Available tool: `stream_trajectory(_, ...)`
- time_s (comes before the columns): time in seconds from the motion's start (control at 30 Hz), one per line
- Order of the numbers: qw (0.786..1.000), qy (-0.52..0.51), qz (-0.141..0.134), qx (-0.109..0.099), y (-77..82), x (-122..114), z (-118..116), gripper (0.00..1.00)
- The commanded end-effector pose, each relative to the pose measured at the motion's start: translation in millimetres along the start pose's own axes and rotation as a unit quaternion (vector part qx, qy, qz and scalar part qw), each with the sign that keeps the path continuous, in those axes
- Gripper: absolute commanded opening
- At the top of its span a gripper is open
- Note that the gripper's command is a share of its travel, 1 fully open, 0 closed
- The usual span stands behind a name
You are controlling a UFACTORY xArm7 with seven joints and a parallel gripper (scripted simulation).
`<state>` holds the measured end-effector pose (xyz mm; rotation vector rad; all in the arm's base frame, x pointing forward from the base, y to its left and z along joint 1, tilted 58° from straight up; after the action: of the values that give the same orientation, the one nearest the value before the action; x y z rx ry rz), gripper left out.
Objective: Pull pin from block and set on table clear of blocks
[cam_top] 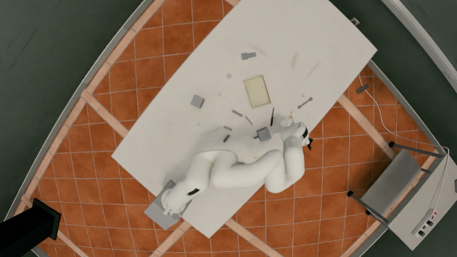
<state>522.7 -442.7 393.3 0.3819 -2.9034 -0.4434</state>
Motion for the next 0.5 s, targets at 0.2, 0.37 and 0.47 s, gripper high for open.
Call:
stream_trajectory(0.2,0.986,-0.132,-0.026,-0.102,-30.8,67,88,0.47)
stream_trajectory(0.37,0.956,-0.227,-0.081,-0.166,-5.0,75,126,0.47)
stream_trajectory(0.47,0.931,-0.285,-0.112,-0.2,16.4,80,140,0.47)
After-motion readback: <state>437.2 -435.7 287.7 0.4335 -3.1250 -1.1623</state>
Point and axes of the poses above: the point where the finger pads meet when closed, its own y axis back along the fingers, its own z axis across the jaws, x = y × z, the point moved 9 cm from there along y, back along the fingers, and after that the axes turned 11 degrees about y, right-handed, at the moved point
